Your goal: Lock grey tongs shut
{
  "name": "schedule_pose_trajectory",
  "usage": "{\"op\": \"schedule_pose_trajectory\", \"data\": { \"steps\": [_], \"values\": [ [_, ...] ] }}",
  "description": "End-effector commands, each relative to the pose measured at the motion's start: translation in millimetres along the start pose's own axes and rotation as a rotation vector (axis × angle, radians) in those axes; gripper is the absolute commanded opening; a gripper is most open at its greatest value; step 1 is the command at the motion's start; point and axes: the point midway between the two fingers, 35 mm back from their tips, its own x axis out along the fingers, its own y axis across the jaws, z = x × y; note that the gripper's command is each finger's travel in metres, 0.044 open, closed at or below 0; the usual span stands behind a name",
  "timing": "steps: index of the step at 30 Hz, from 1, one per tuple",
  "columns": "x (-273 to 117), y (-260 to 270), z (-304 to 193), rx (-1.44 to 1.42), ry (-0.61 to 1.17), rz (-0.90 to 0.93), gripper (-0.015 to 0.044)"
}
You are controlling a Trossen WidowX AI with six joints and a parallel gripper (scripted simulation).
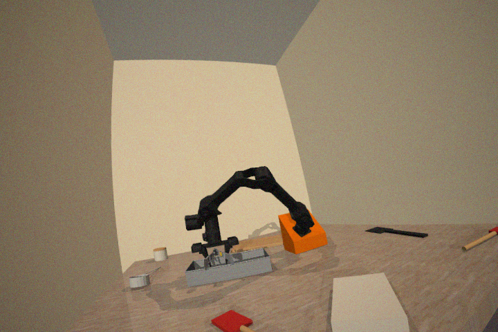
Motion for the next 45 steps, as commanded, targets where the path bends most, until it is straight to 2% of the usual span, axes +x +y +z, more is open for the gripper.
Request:
{"op": "schedule_pose_trajectory", "data": {
  "steps": [1,39,45],
  "values": [
    [0.0,0.1,-0.3,-0.001,0.0,0.0,0.0267],
    [0.0,0.1,-0.3,-0.001,0.0,0.0,0.0014],
    [0.0,0.1,-0.3,-0.001,0.0,0.0,-0.0143]
  ]
}}
